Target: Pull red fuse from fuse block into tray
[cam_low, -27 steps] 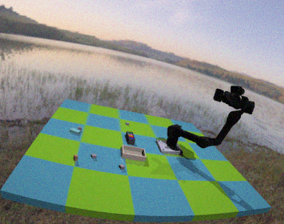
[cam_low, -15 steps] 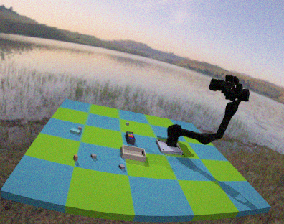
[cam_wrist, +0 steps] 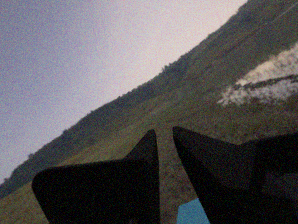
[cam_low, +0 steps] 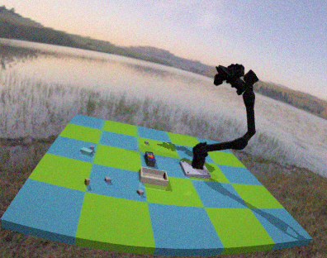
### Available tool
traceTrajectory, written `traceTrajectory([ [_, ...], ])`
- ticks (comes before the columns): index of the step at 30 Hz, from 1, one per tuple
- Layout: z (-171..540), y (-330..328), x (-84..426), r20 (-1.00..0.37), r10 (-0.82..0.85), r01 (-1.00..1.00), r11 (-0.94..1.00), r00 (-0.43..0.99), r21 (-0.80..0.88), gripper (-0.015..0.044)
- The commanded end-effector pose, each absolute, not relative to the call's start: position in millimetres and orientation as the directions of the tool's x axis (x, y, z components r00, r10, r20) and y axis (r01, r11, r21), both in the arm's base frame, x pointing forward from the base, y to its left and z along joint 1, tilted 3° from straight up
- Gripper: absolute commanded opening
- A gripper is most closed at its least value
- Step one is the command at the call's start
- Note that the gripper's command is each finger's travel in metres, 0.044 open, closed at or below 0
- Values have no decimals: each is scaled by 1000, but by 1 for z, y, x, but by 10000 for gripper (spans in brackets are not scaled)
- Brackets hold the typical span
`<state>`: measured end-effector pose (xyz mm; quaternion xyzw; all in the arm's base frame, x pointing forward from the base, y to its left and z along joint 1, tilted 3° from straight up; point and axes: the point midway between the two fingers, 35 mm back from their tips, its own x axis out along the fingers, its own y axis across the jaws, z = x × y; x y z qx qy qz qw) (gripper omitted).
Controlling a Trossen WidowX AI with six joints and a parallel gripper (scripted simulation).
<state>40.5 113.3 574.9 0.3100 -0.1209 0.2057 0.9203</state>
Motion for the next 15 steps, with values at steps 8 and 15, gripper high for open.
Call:
traceTrajectory([
  [8, 515, 19, 178, 35, 219, -183, 705, 975, 685, 68],
  [15, 427, -3, 261, -286, 220, 18, 764, 933, 645, 68],
])
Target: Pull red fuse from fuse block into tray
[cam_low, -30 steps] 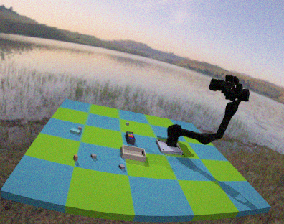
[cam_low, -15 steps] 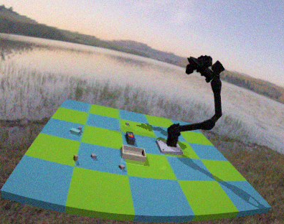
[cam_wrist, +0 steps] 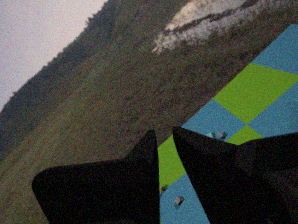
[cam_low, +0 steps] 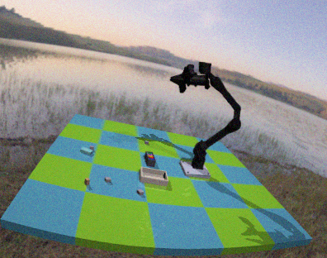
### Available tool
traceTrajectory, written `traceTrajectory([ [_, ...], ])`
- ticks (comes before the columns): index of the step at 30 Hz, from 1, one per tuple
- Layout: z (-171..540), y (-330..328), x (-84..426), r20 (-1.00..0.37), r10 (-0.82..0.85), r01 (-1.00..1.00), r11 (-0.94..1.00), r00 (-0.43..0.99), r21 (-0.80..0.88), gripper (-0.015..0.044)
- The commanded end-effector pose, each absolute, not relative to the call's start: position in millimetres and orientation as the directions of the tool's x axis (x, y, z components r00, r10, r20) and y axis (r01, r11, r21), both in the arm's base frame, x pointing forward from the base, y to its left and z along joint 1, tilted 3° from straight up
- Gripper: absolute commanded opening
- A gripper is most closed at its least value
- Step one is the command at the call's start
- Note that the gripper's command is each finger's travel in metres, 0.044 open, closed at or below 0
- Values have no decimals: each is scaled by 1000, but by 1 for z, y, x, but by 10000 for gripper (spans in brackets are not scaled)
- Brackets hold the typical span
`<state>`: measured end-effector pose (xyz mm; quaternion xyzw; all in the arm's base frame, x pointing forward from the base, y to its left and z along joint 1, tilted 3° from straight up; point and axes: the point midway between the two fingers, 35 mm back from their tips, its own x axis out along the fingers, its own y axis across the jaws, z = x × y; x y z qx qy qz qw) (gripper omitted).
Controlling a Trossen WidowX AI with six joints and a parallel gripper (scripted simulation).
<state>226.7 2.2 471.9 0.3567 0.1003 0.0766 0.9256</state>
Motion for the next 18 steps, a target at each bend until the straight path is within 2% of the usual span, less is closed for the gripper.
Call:
traceTrajectory([
  [1, 412, -3, 271, -335, 221, 42, 777, 916, 628, 68],
  [5, 349, 0, 301, -528, 227, 112, 838, 818, 534, 68],
  [10, 266, 14, 320, -748, 216, 123, 921, 628, 370, 68],
  [18, 142, 39, 302, -972, 104, -80, 993, 211, 89, 68],
])
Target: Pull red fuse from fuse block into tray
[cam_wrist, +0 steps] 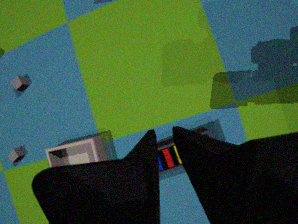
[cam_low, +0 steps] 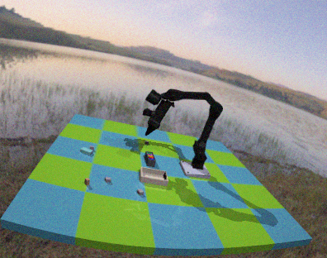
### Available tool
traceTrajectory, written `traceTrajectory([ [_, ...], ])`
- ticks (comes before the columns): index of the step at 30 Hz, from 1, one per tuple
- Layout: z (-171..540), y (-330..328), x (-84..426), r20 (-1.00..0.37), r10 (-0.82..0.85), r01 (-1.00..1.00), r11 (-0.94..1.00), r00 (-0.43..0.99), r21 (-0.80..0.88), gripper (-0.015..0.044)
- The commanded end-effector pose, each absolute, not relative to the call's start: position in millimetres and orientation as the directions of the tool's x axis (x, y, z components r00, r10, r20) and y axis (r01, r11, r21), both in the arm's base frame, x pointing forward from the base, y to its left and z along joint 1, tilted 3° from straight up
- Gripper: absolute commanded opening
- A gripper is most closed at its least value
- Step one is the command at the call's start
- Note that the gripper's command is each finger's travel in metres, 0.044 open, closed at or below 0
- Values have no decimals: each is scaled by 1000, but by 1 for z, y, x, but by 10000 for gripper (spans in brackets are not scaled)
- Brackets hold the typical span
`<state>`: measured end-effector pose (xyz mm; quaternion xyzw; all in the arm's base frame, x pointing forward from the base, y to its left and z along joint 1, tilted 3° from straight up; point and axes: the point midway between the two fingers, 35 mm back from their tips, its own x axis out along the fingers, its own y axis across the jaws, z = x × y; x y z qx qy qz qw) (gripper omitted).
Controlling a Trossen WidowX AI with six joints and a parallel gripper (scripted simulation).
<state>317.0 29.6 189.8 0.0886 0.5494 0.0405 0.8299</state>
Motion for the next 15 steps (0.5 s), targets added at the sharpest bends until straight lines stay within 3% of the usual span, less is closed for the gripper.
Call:
traceTrajectory([
  [1, 128, 41, 295, -985, 80, -122, 991, 156, 61, 68],
  [4, 109, 43, 283, -996, 41, -187, 982, 77, 26, 68],
  [15, 108, 42, 279, -996, 41, -187, 982, 77, 26, 68],
])
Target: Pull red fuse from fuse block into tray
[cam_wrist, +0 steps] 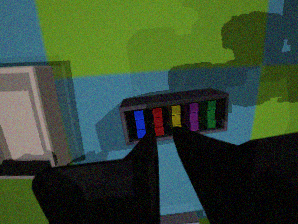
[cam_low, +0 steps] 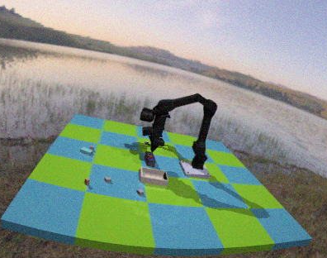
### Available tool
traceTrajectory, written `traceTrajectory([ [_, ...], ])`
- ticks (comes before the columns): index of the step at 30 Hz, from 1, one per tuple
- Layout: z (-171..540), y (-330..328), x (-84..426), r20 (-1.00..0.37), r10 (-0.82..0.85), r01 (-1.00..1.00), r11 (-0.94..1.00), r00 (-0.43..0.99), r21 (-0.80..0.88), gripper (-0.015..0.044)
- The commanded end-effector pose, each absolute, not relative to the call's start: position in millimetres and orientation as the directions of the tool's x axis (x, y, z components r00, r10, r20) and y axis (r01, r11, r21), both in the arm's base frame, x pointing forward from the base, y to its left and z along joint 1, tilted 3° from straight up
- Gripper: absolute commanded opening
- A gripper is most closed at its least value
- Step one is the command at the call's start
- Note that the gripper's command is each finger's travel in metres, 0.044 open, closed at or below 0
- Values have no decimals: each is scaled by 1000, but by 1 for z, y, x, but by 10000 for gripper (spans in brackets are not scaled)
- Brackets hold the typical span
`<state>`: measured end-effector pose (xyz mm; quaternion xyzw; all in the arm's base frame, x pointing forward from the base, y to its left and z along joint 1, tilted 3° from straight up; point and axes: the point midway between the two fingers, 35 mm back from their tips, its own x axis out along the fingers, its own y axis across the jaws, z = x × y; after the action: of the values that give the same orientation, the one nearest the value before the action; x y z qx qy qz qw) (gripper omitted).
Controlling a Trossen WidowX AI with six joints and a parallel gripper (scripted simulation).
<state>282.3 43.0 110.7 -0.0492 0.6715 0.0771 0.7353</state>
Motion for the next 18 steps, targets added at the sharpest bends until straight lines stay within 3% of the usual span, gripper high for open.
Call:
traceTrajectory([
  [1, 108, 42, 279, -996, 41, -187, 982, 77, 26, 68],
  [18, 92, 43, 280, -996, 41, -187, 982, 77, 26, 68],
])
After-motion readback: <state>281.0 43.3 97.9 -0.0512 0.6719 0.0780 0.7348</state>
